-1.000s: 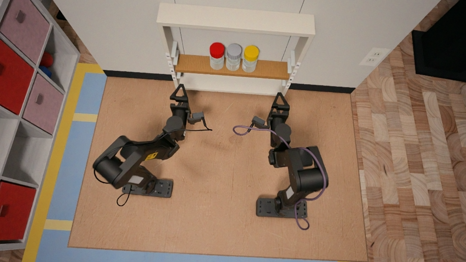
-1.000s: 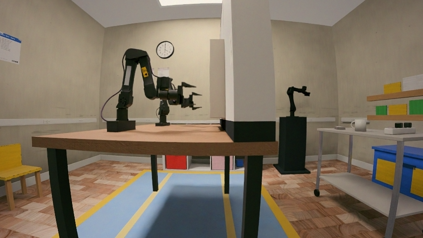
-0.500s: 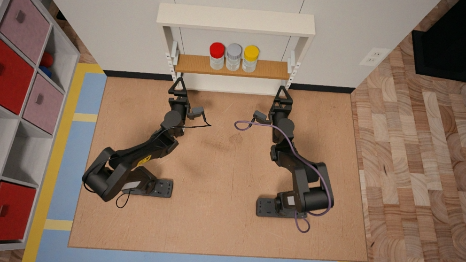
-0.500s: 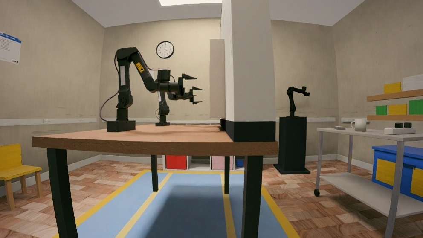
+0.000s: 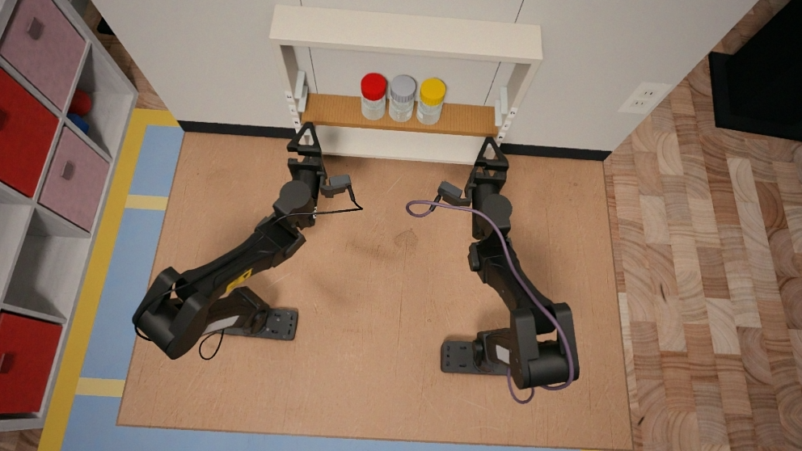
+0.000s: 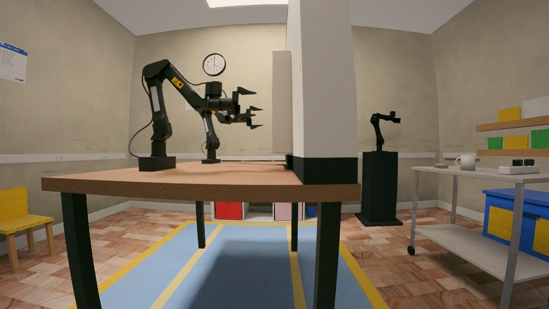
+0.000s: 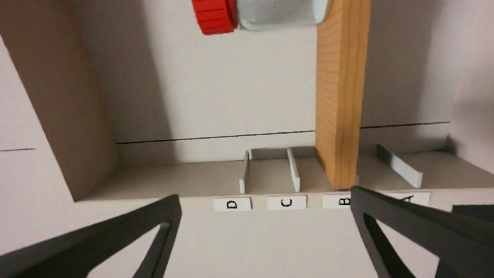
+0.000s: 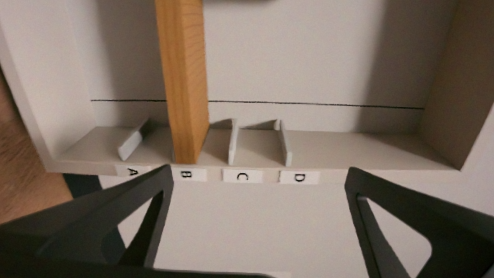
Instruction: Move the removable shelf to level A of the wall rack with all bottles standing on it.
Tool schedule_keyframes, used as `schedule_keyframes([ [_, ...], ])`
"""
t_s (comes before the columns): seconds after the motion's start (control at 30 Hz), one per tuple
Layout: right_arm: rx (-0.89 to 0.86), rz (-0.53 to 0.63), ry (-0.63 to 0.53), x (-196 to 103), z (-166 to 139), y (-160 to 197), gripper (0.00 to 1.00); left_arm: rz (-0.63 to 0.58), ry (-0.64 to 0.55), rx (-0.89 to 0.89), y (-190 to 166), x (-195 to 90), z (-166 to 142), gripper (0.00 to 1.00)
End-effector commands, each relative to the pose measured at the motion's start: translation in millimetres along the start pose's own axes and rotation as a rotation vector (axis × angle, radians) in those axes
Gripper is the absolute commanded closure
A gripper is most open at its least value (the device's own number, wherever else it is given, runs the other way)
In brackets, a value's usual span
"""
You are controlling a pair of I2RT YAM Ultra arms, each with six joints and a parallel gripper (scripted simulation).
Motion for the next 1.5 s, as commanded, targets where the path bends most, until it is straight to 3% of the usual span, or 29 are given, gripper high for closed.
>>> schedule_keyframes([
  [0.0,0.006,-0.015,-0.001,2.5,-0.7,-14.3,0.00,-0.007,-0.002,0.003,7.9,1.1,-2.3,0.00],
  [1.47,0.006,-0.015,-0.001,6.8,5.4,1.7,0.00,-0.007,-0.002,0.003,-6.3,5.0,7.6,0.00],
])
Point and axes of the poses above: on each arm, the point where the finger pads meet when closed, its own x axis out along the fingers, its own y axis across the jaws, z = x × y, the point moved 3 cm from there along -x, back along the fingers, and after that the axes turned 7 degrees about x, right-handed, at the moved point
